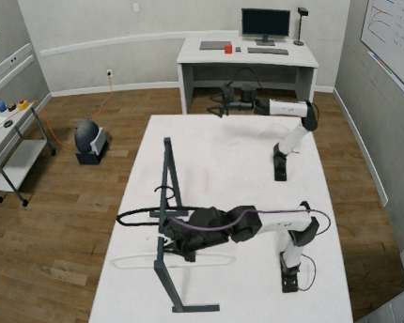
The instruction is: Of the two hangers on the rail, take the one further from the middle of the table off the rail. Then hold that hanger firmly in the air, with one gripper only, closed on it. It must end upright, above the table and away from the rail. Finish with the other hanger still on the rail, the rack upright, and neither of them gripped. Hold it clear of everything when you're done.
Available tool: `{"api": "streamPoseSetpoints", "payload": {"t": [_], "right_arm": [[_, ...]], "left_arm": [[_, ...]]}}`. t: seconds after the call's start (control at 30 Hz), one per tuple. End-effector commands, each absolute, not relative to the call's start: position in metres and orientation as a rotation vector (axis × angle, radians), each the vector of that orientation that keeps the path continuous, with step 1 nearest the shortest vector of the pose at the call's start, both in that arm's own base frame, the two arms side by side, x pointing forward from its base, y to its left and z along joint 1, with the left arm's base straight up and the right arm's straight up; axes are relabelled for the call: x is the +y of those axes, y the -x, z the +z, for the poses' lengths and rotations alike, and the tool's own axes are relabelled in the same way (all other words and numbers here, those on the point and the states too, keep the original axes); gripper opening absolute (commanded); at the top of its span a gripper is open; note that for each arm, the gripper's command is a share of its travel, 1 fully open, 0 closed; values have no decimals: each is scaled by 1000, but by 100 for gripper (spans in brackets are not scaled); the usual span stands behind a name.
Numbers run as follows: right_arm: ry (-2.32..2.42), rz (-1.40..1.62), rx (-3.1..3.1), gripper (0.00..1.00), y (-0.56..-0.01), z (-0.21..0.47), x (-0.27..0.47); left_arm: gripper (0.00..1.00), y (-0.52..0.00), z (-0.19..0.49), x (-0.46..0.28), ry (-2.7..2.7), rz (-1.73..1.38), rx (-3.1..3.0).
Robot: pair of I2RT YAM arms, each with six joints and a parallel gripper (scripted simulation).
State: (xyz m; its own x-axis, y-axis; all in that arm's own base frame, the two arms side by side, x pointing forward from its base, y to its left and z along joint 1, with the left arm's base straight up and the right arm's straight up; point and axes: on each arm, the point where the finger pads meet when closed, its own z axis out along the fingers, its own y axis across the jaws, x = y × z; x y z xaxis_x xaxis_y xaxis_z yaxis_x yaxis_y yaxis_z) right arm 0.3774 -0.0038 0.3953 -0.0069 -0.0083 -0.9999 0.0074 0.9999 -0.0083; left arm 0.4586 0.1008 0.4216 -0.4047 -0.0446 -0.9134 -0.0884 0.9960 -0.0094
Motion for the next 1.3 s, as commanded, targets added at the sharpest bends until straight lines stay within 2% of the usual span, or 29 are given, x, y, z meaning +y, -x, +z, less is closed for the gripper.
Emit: {"api": "streamPoseSetpoints", "payload": {"t": [0.0, 0.7, 1.27], "right_arm": [[1, -14, 1559, 100, -376, 402, -4], [1, -14, 1559, 100, -376, 402, -4], [1, -14, 1559, 100, -376, 402, -4]], "left_arm": [[1, -455, 463, 98, 80, 65, 1875], [1, -455, 463, 98, 80, 65, 1875], [1, -413, 451, 96, 73, 66, 1901]]}}
